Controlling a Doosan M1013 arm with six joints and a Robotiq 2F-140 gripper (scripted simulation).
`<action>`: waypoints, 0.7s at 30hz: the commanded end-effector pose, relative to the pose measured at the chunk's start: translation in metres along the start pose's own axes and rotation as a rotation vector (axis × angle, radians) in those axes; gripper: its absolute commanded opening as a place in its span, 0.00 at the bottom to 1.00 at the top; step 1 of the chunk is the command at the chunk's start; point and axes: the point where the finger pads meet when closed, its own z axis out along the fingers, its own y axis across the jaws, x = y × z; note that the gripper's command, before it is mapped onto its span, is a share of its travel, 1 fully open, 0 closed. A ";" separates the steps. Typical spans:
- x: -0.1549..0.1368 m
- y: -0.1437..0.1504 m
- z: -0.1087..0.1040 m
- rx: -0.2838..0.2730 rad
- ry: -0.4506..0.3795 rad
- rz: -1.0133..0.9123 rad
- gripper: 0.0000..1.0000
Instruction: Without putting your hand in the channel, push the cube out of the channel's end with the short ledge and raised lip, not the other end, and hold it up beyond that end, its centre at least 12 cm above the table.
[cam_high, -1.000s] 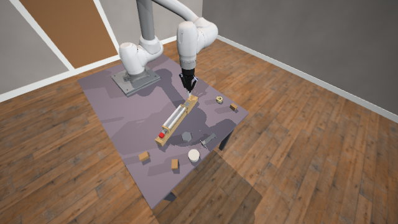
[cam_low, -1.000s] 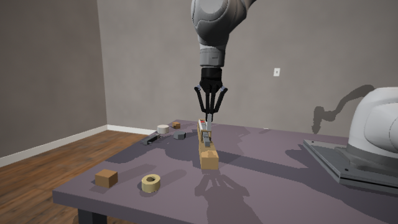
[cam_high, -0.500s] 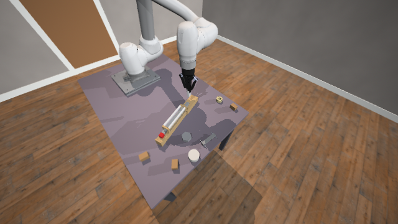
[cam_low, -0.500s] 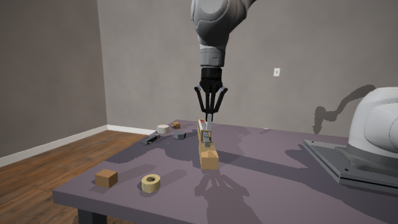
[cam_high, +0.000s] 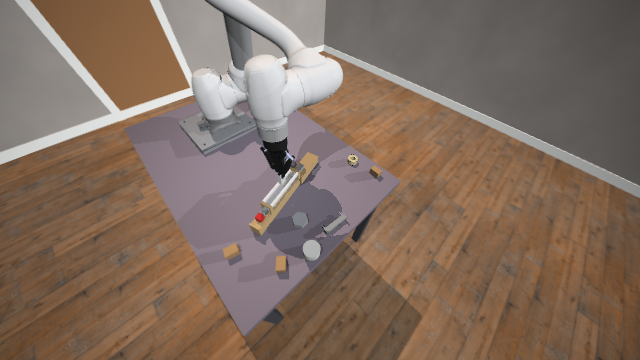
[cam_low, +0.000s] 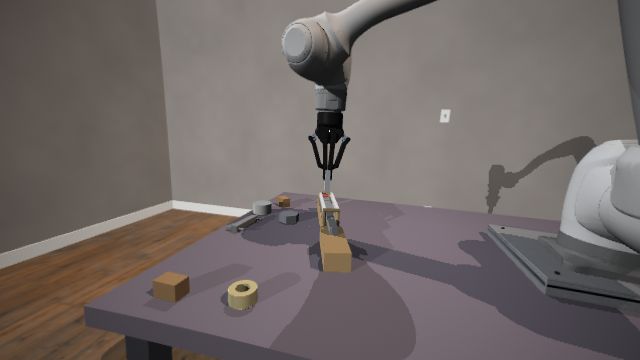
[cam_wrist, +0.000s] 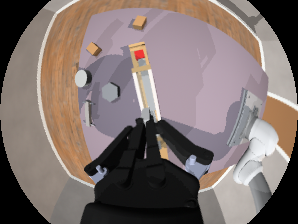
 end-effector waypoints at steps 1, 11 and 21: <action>0.070 0.004 0.001 0.000 -0.005 -0.003 0.00; 0.148 0.008 0.003 0.000 -0.005 -0.003 0.25; 0.148 0.008 0.003 0.000 -0.005 -0.003 0.25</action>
